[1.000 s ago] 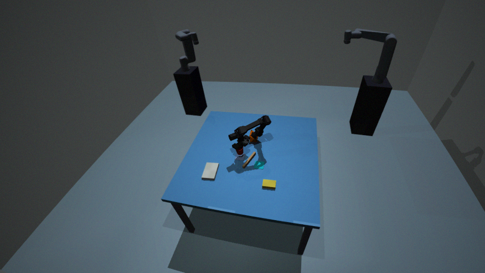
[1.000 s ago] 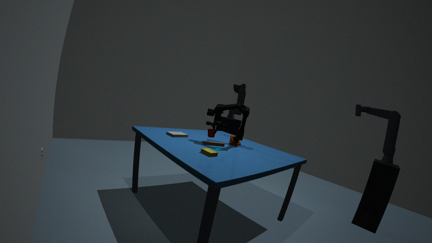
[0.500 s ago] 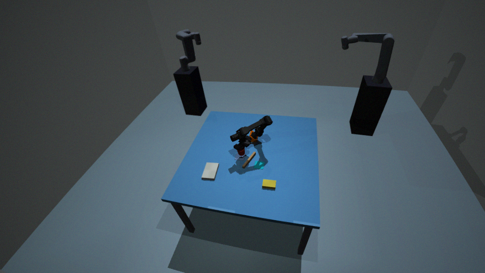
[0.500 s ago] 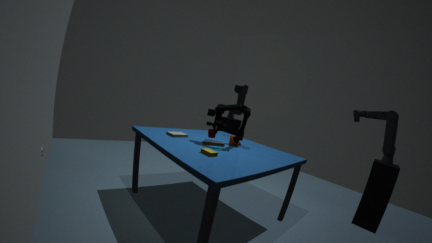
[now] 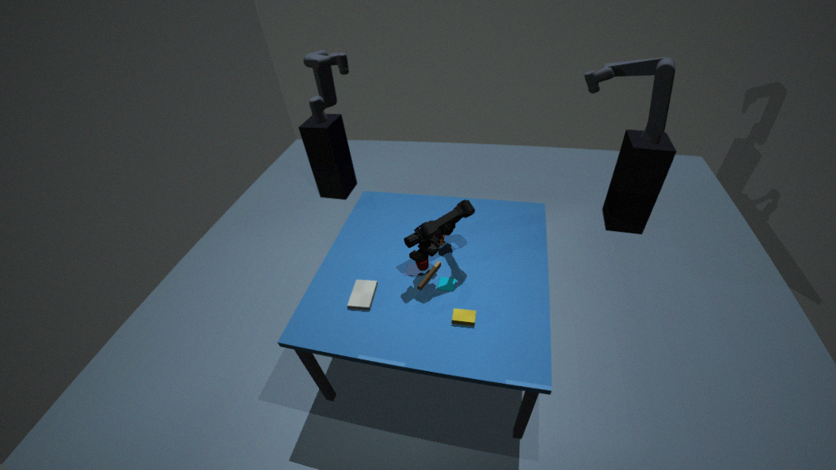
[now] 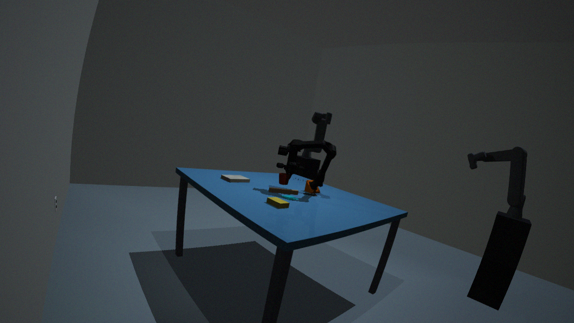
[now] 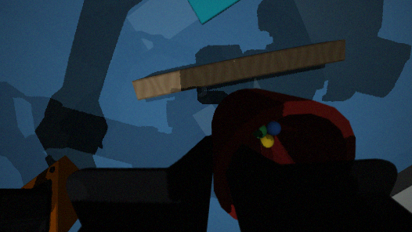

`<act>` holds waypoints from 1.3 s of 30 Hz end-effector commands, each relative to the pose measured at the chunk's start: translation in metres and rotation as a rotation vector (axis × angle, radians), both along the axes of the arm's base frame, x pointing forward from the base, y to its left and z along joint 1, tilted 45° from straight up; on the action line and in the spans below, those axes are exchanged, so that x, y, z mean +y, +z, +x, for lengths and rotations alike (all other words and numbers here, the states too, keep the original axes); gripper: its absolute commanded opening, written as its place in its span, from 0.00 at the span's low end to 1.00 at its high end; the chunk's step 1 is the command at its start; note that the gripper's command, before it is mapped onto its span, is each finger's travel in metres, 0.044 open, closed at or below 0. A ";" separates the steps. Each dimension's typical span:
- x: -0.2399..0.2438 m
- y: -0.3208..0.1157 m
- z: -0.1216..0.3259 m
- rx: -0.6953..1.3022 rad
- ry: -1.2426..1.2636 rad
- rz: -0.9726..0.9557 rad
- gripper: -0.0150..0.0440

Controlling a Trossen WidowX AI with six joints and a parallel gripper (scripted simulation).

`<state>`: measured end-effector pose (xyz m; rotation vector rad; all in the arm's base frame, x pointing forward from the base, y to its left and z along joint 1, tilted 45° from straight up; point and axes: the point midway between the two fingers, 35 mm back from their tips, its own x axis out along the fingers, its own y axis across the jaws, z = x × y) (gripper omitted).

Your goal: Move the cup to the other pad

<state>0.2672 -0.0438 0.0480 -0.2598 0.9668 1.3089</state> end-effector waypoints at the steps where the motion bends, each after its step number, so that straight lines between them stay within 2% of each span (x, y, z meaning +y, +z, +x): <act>1: 0.007 0.008 0.004 -0.003 -0.005 0.000 0.25; 39: 0.082 0.081 0.035 -0.005 -0.004 0.005 0.25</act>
